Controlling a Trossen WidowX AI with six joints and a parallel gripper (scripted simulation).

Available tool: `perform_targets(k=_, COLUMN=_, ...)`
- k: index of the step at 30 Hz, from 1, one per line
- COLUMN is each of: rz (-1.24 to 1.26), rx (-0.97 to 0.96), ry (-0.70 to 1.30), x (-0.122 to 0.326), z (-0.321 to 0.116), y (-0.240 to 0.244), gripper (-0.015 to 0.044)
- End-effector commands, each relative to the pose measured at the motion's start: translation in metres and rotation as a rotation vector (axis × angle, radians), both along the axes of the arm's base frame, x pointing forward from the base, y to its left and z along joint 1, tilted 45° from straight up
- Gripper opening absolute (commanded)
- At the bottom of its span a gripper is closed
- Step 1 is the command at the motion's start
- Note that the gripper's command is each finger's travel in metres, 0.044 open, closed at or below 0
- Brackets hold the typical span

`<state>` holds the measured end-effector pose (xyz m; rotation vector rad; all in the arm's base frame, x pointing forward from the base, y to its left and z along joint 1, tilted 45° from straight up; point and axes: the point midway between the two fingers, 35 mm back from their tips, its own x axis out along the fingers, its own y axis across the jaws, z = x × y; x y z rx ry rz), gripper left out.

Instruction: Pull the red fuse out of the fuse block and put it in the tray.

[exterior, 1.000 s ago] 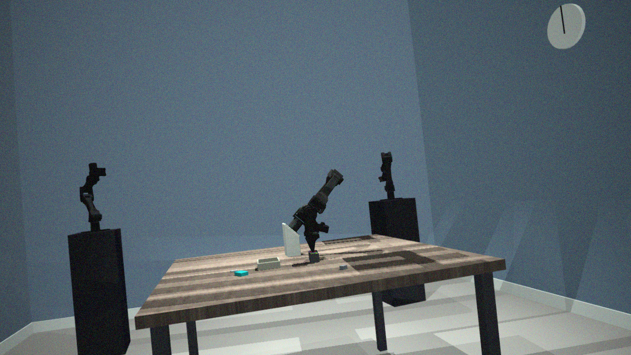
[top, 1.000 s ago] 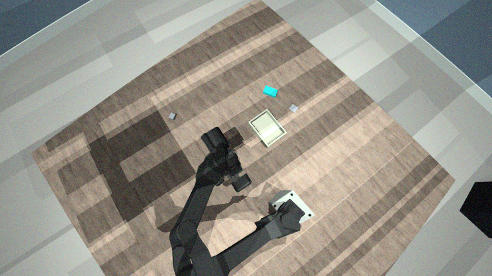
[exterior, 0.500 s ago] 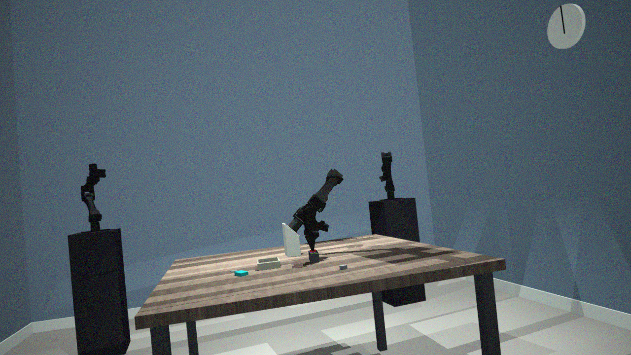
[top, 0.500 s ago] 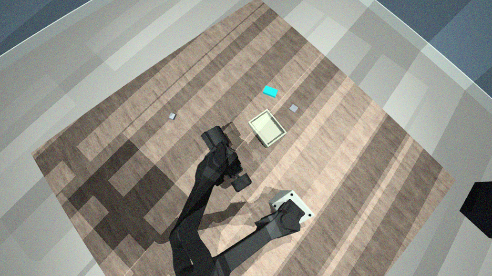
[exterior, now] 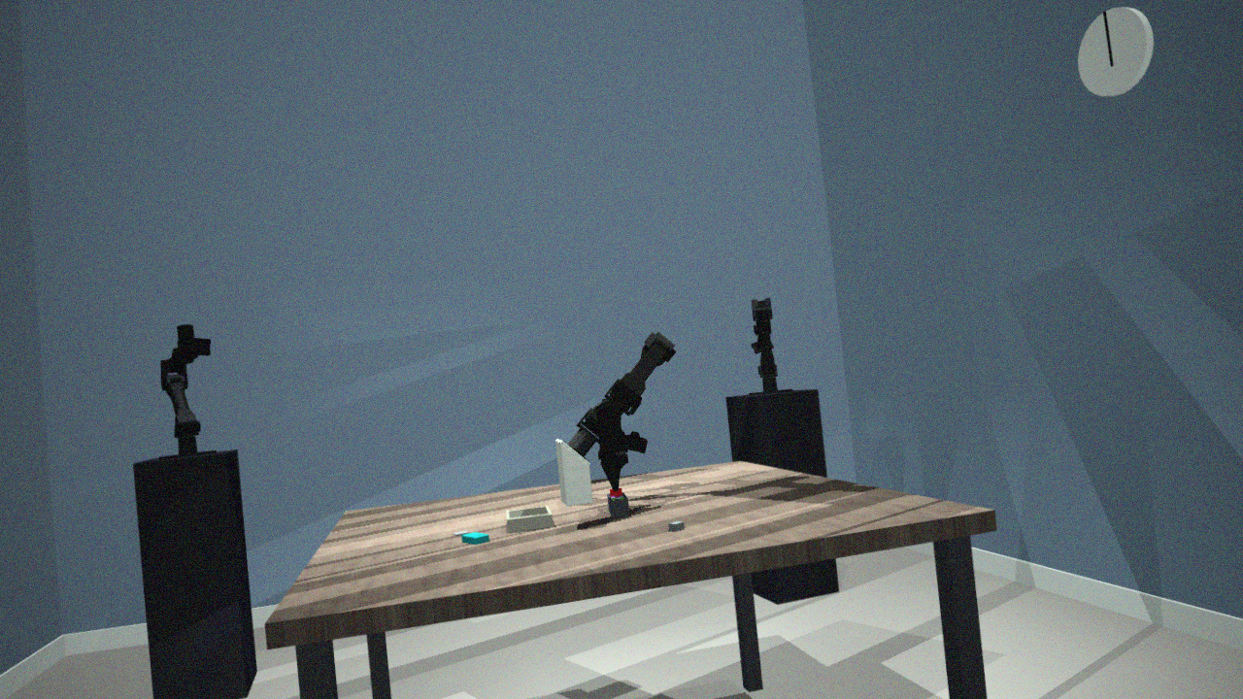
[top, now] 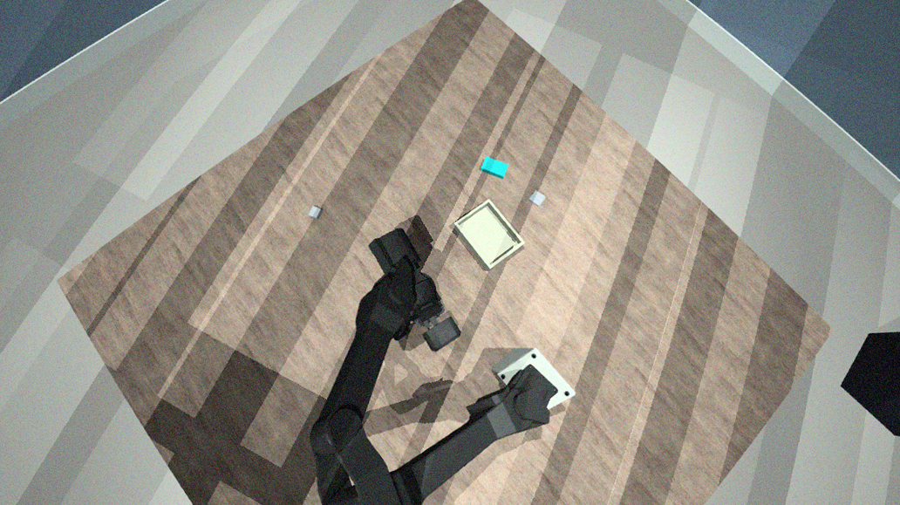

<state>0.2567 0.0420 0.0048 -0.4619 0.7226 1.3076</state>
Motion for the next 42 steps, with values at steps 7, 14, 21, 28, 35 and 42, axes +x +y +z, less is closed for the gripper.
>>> perform_targets(k=7, rz=0.001, rx=-0.005, ry=-0.008, x=0.001, z=0.004, y=-0.005, gripper=0.0000)
perform_targets(k=14, rz=0.001, rx=-0.005, ry=-0.007, x=0.000, z=0.007, y=-0.007, gripper=0.0000)
perform_targets(k=21, rz=0.000, rx=-0.004, ry=-0.007, x=0.000, z=0.009, y=-0.009, gripper=0.0000)
perform_targets(k=28, rz=0.000, rx=-0.004, ry=-0.006, x=-0.001, z=0.012, y=-0.012, gripper=0.0000)
perform_targets(k=35, rz=0.000, rx=-0.003, ry=-0.006, x=-0.001, z=0.014, y=-0.014, gripper=0.0000)
perform_targets(k=42, rz=-0.001, rx=-0.003, ry=-0.006, x=-0.002, z=0.017, y=-0.016, gripper=0.0000)
